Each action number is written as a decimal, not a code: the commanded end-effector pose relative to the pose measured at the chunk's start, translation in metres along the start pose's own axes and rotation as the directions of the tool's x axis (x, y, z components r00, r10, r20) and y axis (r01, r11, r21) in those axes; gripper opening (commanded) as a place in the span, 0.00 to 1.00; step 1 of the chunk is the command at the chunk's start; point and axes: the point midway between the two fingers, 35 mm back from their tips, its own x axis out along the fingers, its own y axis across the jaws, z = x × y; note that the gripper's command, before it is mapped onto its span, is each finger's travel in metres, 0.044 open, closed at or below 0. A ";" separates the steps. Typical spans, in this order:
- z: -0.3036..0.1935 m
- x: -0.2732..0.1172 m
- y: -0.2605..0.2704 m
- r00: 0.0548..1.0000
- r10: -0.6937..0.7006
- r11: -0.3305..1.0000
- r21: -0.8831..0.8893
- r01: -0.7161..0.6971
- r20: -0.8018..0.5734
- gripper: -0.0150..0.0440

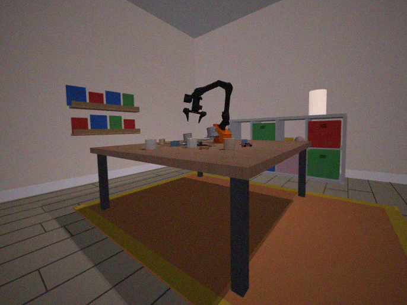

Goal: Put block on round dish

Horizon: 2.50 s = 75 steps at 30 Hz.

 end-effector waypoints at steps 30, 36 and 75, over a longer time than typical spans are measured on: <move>-0.024 0.080 -0.037 0.976 0.181 0.816 -0.535 -0.218 -0.121 1.00; -0.025 0.089 -0.036 0.976 0.181 0.816 -0.535 -0.218 -0.121 1.00; -0.031 0.139 -0.025 0.976 0.183 0.816 -0.535 -0.218 -0.118 0.93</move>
